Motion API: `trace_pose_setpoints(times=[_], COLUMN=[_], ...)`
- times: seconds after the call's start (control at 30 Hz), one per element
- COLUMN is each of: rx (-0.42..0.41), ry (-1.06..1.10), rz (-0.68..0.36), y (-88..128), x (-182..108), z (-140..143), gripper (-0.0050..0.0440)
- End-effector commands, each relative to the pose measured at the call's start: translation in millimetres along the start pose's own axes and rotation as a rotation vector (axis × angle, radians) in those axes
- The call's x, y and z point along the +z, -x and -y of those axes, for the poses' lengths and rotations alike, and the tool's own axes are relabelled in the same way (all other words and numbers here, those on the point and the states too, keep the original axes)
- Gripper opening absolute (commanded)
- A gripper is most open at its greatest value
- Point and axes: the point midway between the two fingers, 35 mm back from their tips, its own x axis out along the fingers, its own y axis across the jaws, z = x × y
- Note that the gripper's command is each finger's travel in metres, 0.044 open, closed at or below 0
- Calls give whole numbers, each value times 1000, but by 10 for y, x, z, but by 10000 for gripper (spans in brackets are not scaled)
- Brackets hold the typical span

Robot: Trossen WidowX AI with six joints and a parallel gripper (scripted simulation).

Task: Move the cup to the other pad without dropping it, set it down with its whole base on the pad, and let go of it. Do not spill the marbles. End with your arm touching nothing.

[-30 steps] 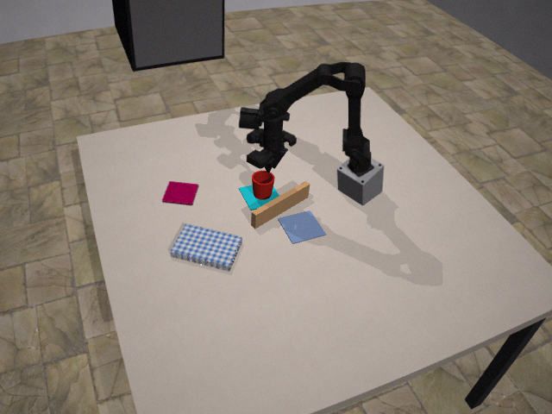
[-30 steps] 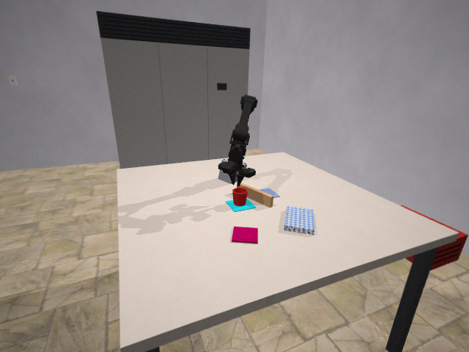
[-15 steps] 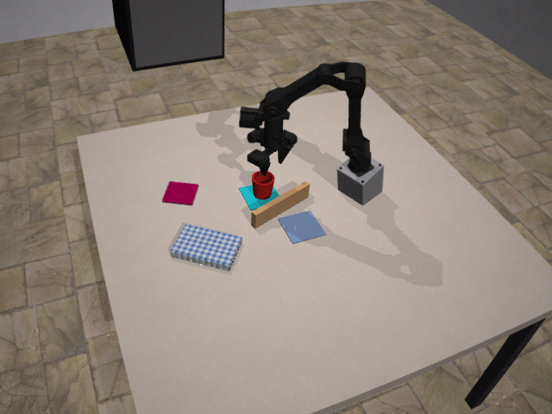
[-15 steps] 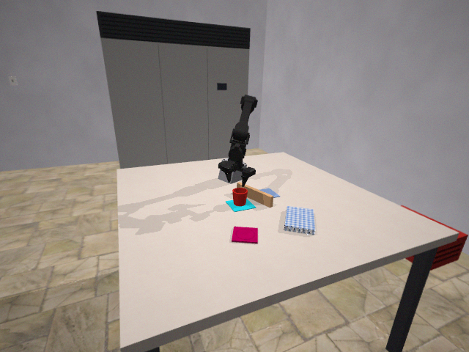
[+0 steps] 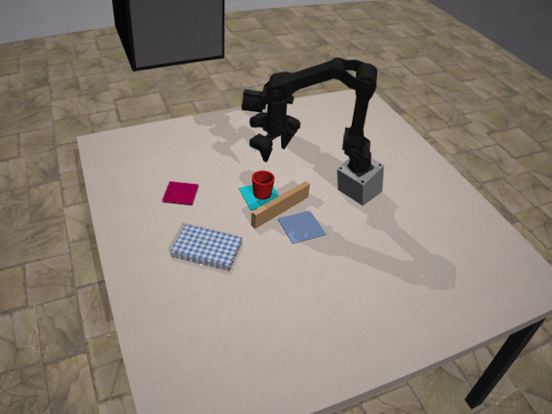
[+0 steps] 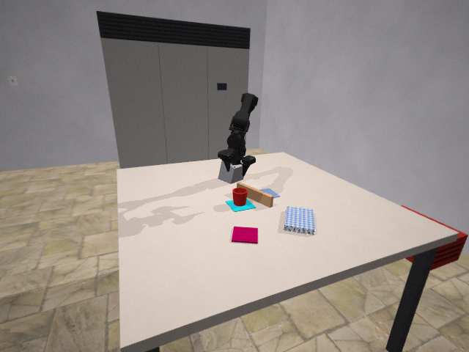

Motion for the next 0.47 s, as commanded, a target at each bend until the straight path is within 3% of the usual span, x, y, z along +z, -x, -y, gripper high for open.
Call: trace_pose_setpoints(times=[0.0, 0.43], rx=[10, 0], ry=[6, -2], rz=[8, 2], y=[56, 11], x=[6, 6], z=[4, 6], gripper=[440, 440])
